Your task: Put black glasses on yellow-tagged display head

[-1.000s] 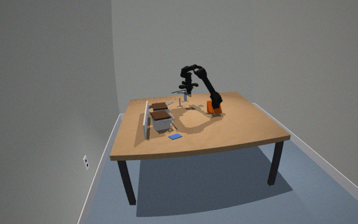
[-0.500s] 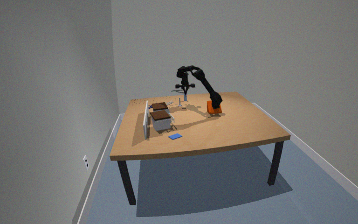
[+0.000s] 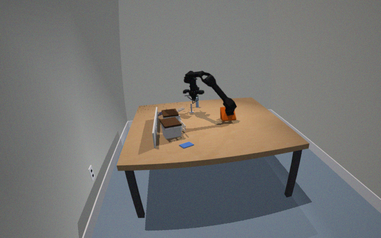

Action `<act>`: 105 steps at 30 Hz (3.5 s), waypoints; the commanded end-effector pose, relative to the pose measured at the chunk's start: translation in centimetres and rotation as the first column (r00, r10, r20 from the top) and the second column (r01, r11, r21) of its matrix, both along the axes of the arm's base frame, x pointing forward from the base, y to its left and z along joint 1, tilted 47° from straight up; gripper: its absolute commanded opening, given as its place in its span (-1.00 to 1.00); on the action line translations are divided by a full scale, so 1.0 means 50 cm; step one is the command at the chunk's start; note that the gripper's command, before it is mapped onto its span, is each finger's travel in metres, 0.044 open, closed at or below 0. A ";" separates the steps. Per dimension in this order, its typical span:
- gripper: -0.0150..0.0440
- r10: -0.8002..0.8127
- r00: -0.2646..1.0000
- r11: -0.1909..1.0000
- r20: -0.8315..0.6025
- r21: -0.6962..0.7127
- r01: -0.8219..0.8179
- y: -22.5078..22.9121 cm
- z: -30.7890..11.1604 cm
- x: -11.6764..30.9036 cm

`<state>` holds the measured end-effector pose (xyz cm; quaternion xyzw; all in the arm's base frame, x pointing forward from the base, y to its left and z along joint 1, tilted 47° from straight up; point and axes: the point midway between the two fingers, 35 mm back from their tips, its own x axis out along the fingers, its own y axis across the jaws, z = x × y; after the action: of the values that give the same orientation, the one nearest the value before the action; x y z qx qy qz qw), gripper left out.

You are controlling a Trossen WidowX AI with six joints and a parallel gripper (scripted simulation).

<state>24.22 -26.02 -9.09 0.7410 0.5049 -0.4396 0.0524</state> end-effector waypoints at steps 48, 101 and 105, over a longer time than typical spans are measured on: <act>-0.49 -0.038 0.999 0.999 -0.030 0.008 0.039 0.086 -0.088 -0.019; -0.49 -0.038 0.999 0.999 -0.032 0.006 0.039 0.066 -0.119 -0.098; -0.49 -0.038 0.999 0.999 -0.032 0.006 0.039 0.066 -0.118 -0.098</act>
<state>19.40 -22.64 -14.99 0.7455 0.4918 -0.4489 0.0297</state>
